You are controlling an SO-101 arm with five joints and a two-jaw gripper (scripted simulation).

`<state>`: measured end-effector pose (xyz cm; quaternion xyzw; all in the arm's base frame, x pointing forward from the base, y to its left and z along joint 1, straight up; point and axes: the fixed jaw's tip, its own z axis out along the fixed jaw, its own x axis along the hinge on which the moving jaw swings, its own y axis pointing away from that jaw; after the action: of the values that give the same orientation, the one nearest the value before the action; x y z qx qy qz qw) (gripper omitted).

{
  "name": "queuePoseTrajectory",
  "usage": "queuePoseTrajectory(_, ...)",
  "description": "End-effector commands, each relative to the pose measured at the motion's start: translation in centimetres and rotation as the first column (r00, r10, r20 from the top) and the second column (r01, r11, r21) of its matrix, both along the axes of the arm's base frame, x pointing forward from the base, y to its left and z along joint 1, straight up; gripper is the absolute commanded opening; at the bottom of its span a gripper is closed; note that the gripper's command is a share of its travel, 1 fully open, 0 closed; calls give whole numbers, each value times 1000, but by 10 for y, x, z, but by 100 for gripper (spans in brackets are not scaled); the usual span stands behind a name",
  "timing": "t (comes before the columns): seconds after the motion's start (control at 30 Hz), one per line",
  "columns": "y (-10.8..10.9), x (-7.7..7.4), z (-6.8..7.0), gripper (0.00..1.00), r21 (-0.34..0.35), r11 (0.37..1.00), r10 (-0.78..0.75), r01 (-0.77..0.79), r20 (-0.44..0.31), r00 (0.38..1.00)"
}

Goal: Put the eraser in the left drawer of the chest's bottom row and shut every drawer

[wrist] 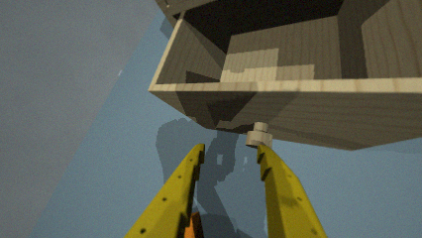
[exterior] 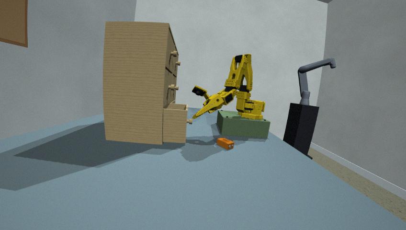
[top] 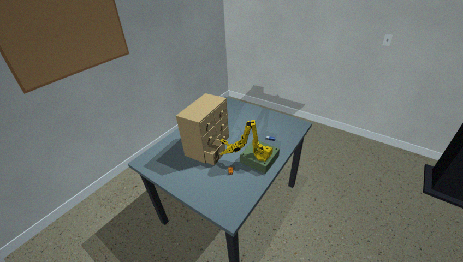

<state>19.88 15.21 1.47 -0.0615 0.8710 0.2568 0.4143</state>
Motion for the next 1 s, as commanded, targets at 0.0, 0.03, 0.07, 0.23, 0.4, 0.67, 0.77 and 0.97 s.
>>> queuePoseTrajectory(0.0, 1, 1, 4, 21, -39, 999, 18, -18, -6, 1000)
queuePoseTrajectory(0.03, 1, 1, 5, 21, -49, 999, 22, -22, -8, 1000)
queuePoseTrajectory(0.07, 0, 1, 6, 21, -60, 998, 26, -27, -11, 1000)
queuePoseTrajectory(0.23, -1, -1, 10, 21, -110, 993, 48, -50, -25, 999)
queuePoseTrajectory(0.4, -4, -4, 14, 21, -158, 985, 70, -75, -41, 997)
queuePoseTrajectory(0.67, -8, -9, 20, 21, -214, 971, 97, -108, -62, 993)
queuePoseTrajectory(0.77, -10, -12, 22, 21, -241, 962, 111, -125, -73, 991)
queuePoseTrajectory(0.97, -16, -19, 28, 21, -293, 942, 139, -161, -98, 986)
